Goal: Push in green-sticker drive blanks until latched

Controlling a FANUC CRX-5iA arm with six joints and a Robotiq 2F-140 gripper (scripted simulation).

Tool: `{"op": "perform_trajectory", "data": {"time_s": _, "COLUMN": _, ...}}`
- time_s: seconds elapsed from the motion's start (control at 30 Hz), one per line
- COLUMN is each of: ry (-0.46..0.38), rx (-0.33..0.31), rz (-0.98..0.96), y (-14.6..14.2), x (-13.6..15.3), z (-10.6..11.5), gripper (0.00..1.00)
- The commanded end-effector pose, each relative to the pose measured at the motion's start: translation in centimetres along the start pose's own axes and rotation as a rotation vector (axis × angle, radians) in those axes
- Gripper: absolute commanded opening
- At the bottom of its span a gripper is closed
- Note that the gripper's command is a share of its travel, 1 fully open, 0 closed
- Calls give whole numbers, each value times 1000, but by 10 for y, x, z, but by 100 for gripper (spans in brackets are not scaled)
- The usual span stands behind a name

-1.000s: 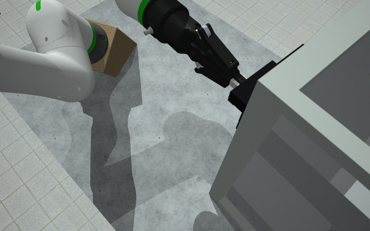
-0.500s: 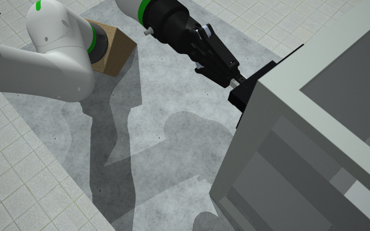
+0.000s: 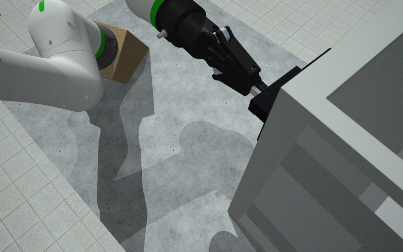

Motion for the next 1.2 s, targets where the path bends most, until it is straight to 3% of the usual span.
{"op": "perform_trajectory", "data": {"time_s": 0.0, "ry": 0, "rx": 0, "rz": 0, "y": 0, "x": 0, "z": 0, "gripper": 0}}
{"op": "perform_trajectory", "data": {"time_s": 0.4, "ry": 0, "rx": 0, "rz": 0, "y": 0, "x": 0, "z": 3, "gripper": 0}}
{"op": "perform_trajectory", "data": {"time_s": 0.8, "ry": 0, "rx": 0, "rz": 0, "y": 0, "x": 0, "z": 63, "gripper": 0}}
{"op": "perform_trajectory", "data": {"time_s": 1.17, "ry": 0, "rx": 0, "rz": 0, "y": 0, "x": 0, "z": 82, "gripper": 0}}
Point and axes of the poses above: the point where the finger pads meet when closed, its own z axis back along the fingers, its own y axis across the jaws, x = y × z, the point moved 5 cm from there along z, back along the fingers, and after that the axes turned 10 degrees about -z, right-handed, at the moved point
